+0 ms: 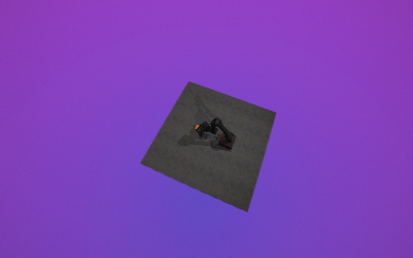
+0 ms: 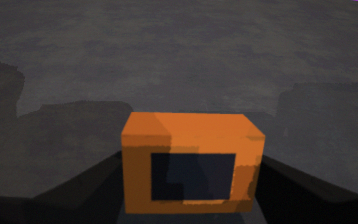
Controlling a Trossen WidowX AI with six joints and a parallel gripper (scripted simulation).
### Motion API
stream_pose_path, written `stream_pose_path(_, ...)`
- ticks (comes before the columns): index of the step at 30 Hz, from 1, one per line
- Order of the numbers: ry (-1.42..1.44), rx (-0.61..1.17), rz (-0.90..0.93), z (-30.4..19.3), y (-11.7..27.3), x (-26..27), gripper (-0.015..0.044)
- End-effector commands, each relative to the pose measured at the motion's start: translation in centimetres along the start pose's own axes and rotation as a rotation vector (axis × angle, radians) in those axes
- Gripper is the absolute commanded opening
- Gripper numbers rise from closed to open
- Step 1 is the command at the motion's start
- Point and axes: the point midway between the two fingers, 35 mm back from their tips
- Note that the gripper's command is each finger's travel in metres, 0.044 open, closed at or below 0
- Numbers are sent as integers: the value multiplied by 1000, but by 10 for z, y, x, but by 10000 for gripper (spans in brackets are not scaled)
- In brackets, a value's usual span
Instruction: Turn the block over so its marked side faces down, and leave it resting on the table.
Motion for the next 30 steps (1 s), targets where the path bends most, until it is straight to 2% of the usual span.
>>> stream_pose_path(1,-6,-41,14,-3,8,0,0)
stream_pose_path(20,-6,-69,20,-1,10,1,0)
stream_pose_path(30,-6,-69,20,-1,10,1,262)
Point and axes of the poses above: the point midway between the two fingers, 35 mm back from their tips, its own y axis back along the fingers, its own x axis across the jaws, z = x × y, and after that the axes turned 13 degrees about -y, right-handed
